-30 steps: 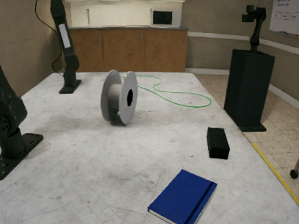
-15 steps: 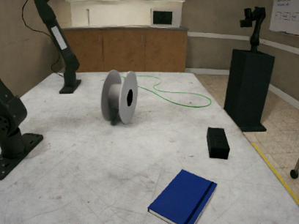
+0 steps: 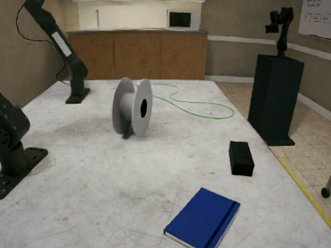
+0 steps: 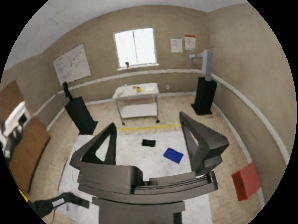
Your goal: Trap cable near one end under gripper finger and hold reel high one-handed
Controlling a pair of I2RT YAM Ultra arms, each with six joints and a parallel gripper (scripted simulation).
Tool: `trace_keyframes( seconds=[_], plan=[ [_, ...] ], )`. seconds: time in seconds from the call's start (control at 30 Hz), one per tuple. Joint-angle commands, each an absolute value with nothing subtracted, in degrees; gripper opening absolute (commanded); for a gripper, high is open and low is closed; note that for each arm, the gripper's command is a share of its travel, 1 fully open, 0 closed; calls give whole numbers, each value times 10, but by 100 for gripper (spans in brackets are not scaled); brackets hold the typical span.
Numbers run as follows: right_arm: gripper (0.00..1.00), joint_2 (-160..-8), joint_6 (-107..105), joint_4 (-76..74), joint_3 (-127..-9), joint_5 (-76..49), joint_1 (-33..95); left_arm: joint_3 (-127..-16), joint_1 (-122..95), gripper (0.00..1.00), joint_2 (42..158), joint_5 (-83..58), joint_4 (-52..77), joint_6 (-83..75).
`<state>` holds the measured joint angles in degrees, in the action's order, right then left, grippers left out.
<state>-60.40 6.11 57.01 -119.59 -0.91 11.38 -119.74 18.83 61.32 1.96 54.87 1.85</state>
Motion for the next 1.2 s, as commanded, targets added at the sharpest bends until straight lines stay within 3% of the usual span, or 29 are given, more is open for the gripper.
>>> trace_keyframes(
  seconds=[0.0, 0.47, 1.17],
  plan=[
    [100, -593, 40, 608, -1215, -2, 116, -1214, 189, 100, 598, 9, 598, 8],
    [100, -568, 1, 682, -1263, -3, 120, -1263, 196, 100, 566, 5, 681, -2],
    [100, -561, -1, 691, -1274, -2, 118, -1271, 194, 100, 562, 1, 693, -4]
  ],
)
